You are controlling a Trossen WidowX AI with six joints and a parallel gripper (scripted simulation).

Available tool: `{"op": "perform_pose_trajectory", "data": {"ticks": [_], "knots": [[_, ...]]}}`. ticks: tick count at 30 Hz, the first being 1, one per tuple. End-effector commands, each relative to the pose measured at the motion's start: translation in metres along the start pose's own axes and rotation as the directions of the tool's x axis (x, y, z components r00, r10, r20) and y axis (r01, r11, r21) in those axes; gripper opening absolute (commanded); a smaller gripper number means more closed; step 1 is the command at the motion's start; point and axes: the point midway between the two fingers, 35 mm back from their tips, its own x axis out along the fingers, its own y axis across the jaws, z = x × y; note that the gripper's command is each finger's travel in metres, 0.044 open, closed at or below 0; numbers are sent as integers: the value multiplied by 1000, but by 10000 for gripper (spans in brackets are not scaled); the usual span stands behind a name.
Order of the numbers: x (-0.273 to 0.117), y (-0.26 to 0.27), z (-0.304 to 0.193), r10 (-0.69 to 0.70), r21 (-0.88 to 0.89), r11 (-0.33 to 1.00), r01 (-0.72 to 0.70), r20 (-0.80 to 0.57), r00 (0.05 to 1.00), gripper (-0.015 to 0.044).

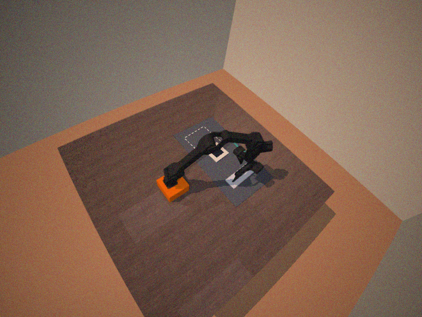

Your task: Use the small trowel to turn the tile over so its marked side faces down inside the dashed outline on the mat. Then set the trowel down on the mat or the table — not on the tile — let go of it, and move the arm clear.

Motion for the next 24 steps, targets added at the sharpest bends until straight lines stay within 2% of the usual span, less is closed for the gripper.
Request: {"op": "perform_pose_trajectory", "data": {"ticks": [1, 19, 24], "knots": [[7, 0, 0, 0, 6, 1000, 0, -1, 1000, 270], [34, 0, -1, 0, 6, 1000, 0, -1, 1000, 270], [34, 0, -1, 0, 6, 1000, 0, -1, 1000, 139]]}}
